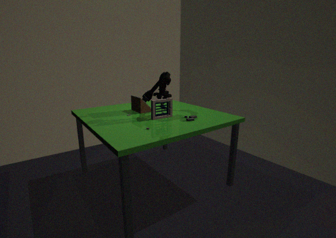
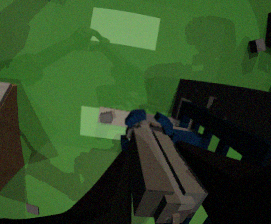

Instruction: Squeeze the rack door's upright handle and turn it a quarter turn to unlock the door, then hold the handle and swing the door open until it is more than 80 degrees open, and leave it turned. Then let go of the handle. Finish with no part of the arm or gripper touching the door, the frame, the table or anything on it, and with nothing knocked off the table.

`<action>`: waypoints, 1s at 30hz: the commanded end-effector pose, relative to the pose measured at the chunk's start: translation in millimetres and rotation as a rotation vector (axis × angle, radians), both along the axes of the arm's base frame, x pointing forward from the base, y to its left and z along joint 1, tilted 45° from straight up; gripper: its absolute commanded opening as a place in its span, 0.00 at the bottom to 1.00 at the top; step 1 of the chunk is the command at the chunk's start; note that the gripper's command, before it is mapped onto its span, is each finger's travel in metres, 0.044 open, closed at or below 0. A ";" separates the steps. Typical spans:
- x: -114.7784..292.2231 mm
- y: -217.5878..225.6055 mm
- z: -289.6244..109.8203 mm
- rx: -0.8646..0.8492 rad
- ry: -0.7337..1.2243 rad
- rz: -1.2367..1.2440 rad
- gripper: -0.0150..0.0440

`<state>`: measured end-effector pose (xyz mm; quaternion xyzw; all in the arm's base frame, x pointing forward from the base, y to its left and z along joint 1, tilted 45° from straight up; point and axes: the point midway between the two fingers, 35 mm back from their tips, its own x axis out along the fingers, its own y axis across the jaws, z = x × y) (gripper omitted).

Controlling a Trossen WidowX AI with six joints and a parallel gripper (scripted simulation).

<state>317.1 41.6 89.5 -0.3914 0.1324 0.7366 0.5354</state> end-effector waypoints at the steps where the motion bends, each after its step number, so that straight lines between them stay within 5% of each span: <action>1: -0.1 0.2 -0.2 0.001 -0.004 0.005 0.69; 3: -0.1 0.2 -0.2 0.001 -0.004 0.005 0.75; 30: -0.2 -0.1 -0.2 -0.149 0.862 -0.903 0.75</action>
